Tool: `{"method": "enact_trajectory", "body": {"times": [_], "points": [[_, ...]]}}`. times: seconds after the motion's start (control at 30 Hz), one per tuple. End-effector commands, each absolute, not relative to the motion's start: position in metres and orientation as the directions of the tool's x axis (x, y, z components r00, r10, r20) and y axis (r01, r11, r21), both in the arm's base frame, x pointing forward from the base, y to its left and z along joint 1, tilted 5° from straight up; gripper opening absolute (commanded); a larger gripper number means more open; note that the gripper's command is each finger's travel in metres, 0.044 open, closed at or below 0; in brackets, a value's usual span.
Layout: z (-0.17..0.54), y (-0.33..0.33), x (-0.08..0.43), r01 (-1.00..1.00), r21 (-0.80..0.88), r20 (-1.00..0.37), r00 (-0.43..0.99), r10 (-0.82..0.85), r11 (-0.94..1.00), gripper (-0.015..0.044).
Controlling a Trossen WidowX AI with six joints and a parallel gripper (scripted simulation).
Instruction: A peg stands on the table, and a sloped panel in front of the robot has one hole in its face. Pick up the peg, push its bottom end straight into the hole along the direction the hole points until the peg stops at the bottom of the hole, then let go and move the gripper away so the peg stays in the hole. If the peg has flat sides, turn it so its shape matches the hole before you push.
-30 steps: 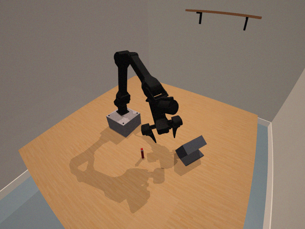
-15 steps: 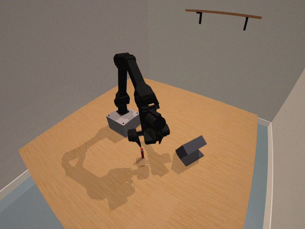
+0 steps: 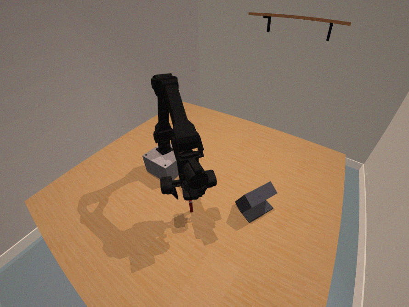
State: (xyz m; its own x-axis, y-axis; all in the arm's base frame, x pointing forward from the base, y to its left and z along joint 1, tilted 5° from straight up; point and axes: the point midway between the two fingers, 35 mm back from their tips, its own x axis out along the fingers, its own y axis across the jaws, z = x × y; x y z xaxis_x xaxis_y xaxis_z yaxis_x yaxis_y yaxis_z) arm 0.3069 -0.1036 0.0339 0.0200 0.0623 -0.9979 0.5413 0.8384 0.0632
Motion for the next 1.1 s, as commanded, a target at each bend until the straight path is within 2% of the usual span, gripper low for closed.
{"method": "enact_trajectory", "body": {"times": [0.0, 1.07], "points": [[0.028, -0.103, 0.306, 0.537, 0.066, -0.997, 0.012, 0.070, 0.841, 0.0440], [-0.025, -0.100, 0.307, 0.537, 0.066, -0.997, 0.011, 0.071, 0.841, 0.0440]]}}
